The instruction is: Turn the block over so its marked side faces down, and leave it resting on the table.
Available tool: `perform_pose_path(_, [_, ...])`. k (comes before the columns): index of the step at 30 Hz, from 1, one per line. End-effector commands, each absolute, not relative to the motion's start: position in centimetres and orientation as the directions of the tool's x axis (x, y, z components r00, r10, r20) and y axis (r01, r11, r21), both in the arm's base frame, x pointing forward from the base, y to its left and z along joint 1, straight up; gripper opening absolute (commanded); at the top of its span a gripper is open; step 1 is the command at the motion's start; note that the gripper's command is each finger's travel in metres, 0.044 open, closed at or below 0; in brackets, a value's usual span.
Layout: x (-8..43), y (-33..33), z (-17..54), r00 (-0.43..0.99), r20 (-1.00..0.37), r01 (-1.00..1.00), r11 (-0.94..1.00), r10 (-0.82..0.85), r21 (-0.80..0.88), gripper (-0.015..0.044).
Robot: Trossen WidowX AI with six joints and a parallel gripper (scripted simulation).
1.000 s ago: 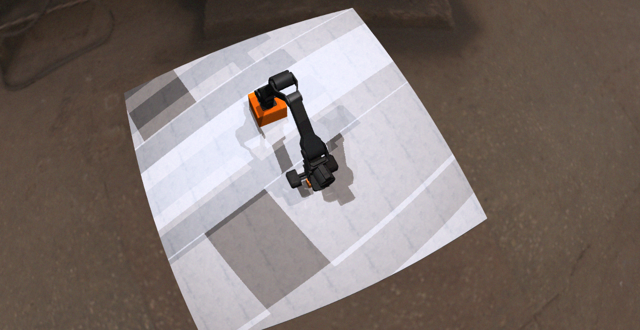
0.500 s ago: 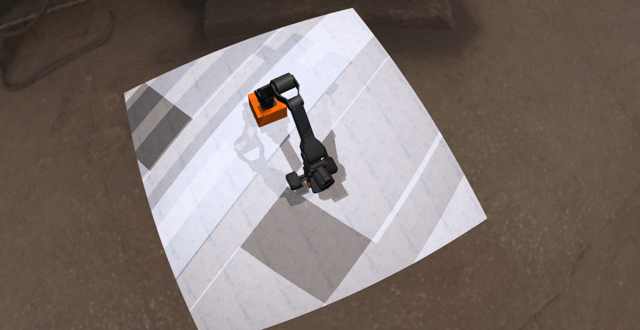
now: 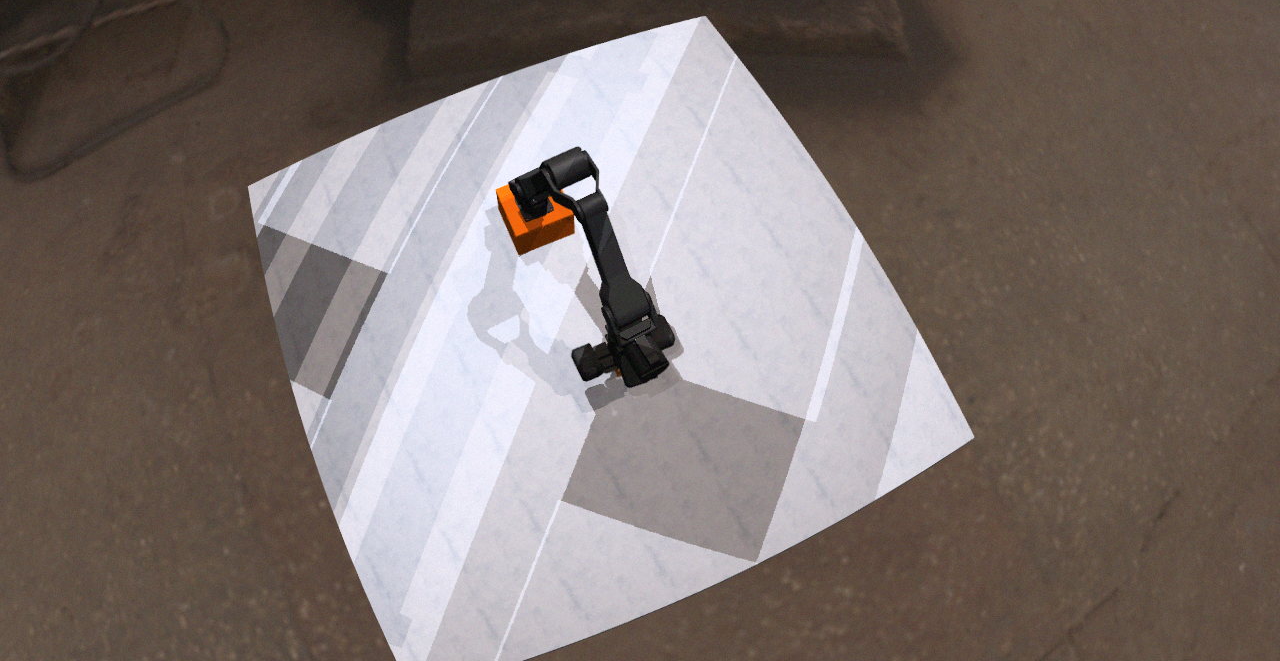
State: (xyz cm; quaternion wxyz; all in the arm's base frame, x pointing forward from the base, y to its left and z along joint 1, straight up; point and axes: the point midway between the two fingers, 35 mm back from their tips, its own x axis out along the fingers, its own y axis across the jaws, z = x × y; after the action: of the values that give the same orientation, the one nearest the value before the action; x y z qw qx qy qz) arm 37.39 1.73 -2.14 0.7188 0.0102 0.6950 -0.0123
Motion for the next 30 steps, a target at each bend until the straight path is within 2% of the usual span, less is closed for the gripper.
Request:
perform_pose_path(1, [37.4,1.8,-2.2,0.033,-0.999,0.036,0.999,-0.001,0.001,0.0072])
perform_pose_path(8, [37.4,1.8,-2.2,0.033,-0.999,0.036,0.999,-0.001,0.001,0.0025])
perform_pose_path(9, [37.4,1.8,-2.1,0.033,-0.999,0.036,0.999,-0.001,0.001,0.0000])
perform_pose_path(14, [37.3,1.8,0.7,0.033,-0.999,0.036,0.999,-0.001,0.001,0.0000])
perform_pose_path(21, [37.3,1.8,0.8,0.036,-0.999,0.036,0.999,-0.001,0.001,0.0000])
perform_pose_path(30, [37.6,1.8,0.0,0.162,-0.987,0.034,0.999,-0.007,-0.001,0.0000])
